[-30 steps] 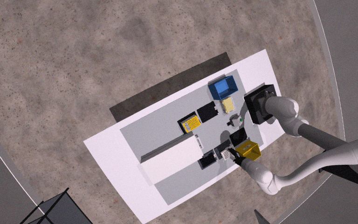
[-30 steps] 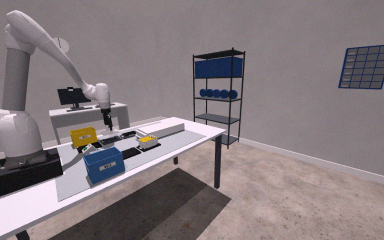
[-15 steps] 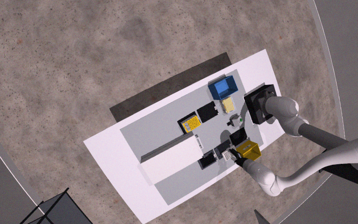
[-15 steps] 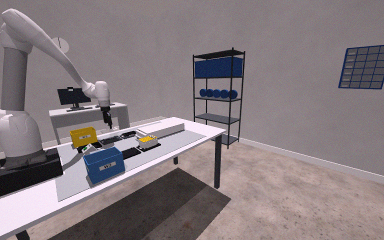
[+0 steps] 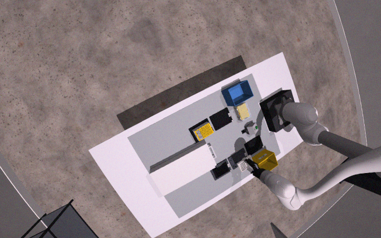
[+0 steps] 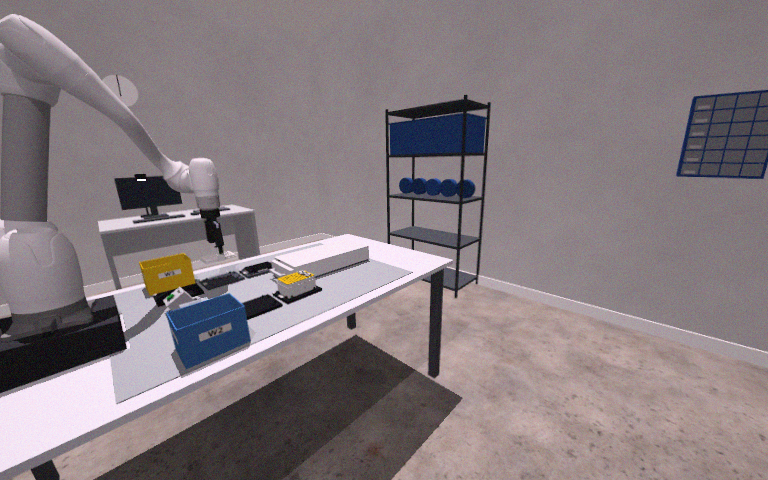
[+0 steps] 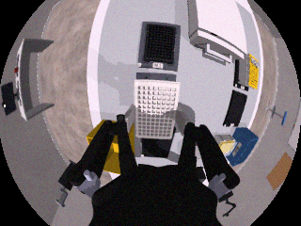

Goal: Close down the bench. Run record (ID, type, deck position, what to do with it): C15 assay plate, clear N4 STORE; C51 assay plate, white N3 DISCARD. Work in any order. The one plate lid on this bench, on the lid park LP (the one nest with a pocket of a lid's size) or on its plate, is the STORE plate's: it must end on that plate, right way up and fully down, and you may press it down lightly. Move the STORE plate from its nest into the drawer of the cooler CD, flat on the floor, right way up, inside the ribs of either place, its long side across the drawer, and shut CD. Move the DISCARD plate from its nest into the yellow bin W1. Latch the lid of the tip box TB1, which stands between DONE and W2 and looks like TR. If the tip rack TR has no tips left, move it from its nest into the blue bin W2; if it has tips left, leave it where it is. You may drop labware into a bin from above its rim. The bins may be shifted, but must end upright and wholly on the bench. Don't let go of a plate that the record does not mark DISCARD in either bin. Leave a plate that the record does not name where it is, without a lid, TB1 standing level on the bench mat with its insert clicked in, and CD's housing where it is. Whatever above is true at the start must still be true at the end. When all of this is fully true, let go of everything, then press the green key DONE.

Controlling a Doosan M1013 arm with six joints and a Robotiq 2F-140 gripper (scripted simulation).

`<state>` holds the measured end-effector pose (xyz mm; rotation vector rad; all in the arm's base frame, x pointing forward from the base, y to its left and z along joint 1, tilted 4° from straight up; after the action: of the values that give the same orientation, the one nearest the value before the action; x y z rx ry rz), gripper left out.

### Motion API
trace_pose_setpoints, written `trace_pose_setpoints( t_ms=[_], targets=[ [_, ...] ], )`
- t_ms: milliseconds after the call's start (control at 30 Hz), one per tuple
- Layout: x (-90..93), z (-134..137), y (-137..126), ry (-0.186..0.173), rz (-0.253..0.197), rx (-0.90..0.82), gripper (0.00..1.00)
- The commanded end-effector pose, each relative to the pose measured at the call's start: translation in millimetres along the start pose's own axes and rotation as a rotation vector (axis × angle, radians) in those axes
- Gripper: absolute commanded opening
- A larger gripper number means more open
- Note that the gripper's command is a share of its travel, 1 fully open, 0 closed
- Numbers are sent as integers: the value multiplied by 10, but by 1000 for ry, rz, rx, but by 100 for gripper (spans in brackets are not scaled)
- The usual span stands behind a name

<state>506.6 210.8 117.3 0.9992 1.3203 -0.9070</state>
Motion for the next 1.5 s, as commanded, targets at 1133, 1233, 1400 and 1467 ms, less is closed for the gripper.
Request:
trace_pose_setpoints(
  t_ms=[1133,1233,1400,1467],
  targets=[
    [-271,-127,-97,0,0,31,0],
    [-271,-191,-146,0,0,31,0],
    [-271,-255,-194,0,0,31,0],
    [-271,-297,-227,0,0,31,0]
  ],
)
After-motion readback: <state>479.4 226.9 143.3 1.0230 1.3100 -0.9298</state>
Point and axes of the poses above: the point where the finger pads meet when closed, its own x axis out along the fingers, its own z axis across the jaws, y = z × x, the point moved 4 cm from there along -x, back along the fingers, and after that the axes turned 15 degrees about -x, right-handed, at the moved point
